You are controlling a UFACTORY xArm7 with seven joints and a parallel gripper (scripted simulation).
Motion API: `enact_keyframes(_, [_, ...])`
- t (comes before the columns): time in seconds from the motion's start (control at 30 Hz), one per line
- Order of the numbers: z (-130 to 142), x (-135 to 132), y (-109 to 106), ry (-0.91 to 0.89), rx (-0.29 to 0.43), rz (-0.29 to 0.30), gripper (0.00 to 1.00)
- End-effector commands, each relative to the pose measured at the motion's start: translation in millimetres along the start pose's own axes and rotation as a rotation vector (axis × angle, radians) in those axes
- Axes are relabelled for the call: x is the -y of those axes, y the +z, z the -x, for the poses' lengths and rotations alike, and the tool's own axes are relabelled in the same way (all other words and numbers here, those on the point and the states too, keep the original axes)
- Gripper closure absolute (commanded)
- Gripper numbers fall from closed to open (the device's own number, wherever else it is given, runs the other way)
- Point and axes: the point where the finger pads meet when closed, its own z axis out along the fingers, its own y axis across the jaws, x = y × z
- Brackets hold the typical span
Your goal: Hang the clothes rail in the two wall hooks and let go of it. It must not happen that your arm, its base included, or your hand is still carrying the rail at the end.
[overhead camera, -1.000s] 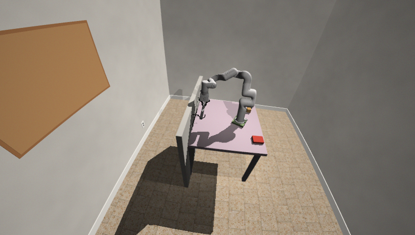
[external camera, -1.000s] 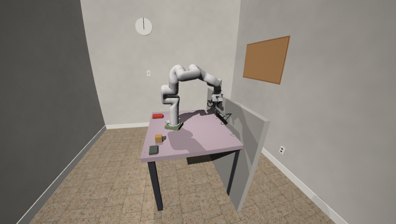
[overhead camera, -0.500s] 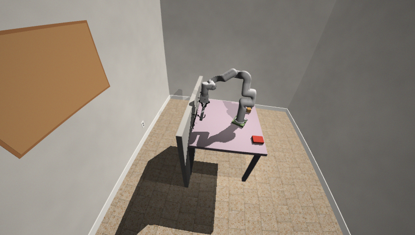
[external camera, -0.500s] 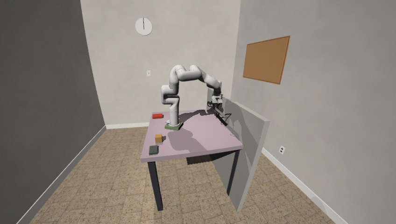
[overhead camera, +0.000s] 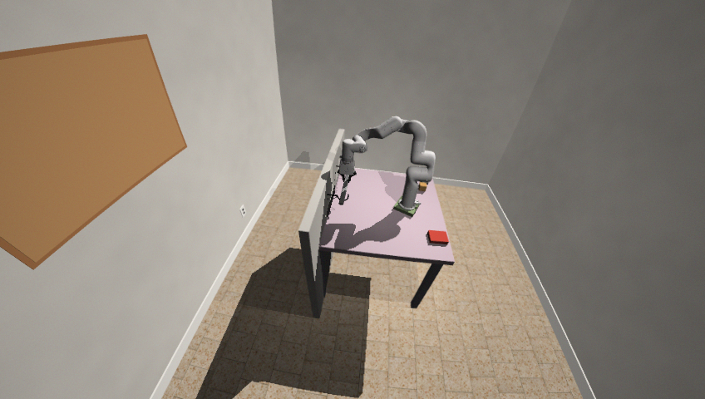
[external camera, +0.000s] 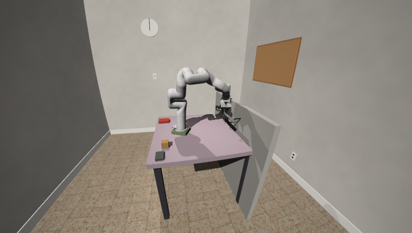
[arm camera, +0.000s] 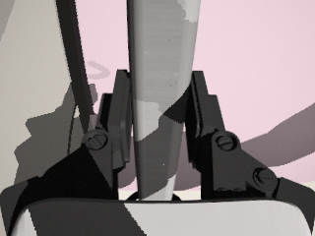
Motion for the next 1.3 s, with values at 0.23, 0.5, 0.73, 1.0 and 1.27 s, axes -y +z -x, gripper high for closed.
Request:
enact_keyframes(0.23, [0, 1, 3, 0.0, 0.0, -0.004, 1.0])
enact_keyframes(0.5, [0, 1, 8, 0.0, 0.0, -0.004, 1.0])
enact_keyframes(0.73, [0, 1, 12, 0.0, 0.0, -0.004, 1.0])
enact_keyframes(1.0, [0, 1, 12, 0.0, 0.0, -0.004, 1.0])
enact_keyframes(1.27, [0, 1, 12, 0.0, 0.0, -0.004, 1.0])
